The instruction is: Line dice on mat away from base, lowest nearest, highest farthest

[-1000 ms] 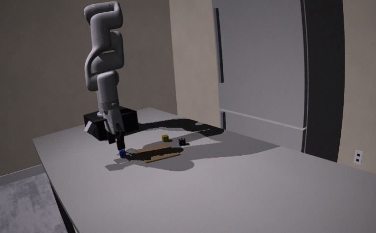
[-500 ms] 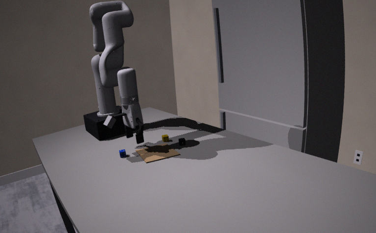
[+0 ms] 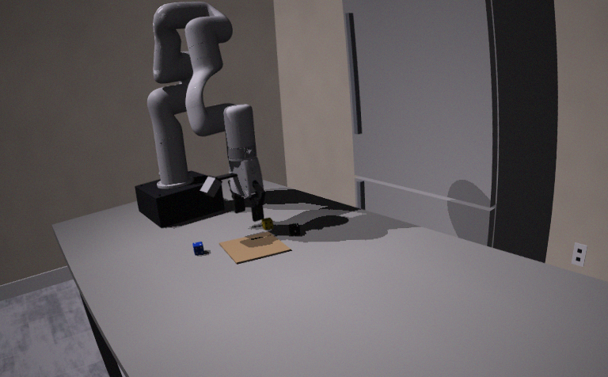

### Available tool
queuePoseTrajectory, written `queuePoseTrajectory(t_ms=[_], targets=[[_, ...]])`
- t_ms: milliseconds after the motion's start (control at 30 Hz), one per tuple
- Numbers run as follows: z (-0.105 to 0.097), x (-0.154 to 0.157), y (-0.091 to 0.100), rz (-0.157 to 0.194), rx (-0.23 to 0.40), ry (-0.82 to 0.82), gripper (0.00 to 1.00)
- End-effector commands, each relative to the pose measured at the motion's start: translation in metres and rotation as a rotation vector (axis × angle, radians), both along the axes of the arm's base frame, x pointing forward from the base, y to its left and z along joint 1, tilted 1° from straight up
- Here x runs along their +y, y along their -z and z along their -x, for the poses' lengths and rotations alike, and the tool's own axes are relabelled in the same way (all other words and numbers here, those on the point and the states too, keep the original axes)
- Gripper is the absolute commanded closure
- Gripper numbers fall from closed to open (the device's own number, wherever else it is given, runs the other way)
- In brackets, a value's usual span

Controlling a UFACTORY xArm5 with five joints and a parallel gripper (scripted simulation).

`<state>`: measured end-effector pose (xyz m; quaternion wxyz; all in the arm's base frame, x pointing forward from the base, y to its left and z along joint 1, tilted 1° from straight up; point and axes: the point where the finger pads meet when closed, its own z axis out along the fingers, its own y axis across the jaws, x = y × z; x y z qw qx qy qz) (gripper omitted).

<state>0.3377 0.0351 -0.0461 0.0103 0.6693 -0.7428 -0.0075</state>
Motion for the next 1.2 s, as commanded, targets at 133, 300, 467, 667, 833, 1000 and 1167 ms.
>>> queuePoseTrajectory(t_ms=[133,300,467,667,833,1000,1167], targets=[[-0.0027,0.0179,-0.0002,0.001,-0.002,0.003,0.0],[-0.0027,0.0181,-0.0002,0.001,-0.002,0.003,0.0],[-0.0027,0.0181,-0.0002,0.001,-0.002,0.003,0.0],[-0.0027,0.0181,-0.0002,0.001,-0.002,0.003,0.0],[-0.0027,0.0181,-0.0002,0.001,-0.002,0.003,0.0],[-0.0027,0.0181,-0.0002,0.001,-0.002,0.003,0.0],[-0.0027,0.0181,-0.0002,0.001,-0.002,0.003,0.0]])
